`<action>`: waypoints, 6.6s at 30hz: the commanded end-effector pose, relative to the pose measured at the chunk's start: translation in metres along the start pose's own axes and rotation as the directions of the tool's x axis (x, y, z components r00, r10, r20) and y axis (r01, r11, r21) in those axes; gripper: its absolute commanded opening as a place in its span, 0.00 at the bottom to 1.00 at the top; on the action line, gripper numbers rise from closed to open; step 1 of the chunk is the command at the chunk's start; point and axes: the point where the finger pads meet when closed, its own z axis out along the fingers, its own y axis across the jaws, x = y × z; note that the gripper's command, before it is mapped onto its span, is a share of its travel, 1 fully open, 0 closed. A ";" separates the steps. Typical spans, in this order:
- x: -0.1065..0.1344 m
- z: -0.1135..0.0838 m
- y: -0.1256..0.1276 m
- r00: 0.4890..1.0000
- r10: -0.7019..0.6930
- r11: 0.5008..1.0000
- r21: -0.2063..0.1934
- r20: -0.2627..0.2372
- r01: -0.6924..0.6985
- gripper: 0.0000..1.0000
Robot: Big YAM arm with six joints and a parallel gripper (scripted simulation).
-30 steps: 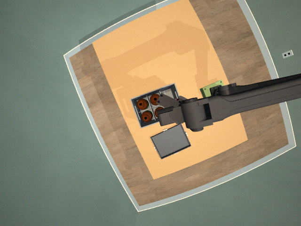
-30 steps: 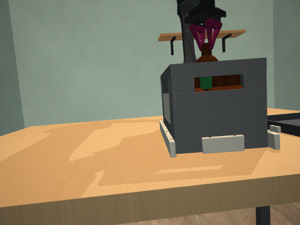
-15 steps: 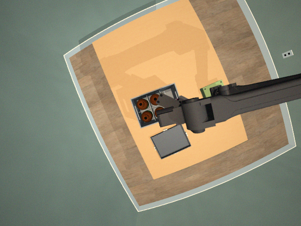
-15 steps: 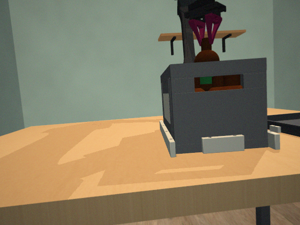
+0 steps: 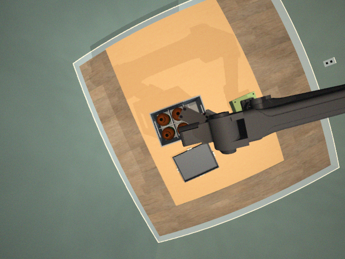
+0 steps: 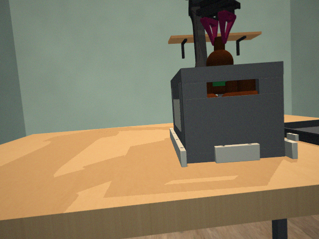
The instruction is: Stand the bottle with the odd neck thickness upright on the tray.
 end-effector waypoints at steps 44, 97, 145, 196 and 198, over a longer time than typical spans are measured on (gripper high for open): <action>-0.016 -0.042 0.007 0.998 0.002 0.999 -0.053 0.064 0.001 0.00; -0.016 -0.046 0.007 0.998 0.002 0.999 -0.052 0.064 0.001 0.00; -0.019 -0.078 0.009 0.999 0.001 0.999 -0.041 0.050 0.001 0.00; -0.019 -0.078 0.009 0.999 0.002 0.999 -0.042 0.052 0.000 0.00; -0.019 -0.078 0.009 0.999 0.002 0.999 -0.042 0.052 0.000 0.00</action>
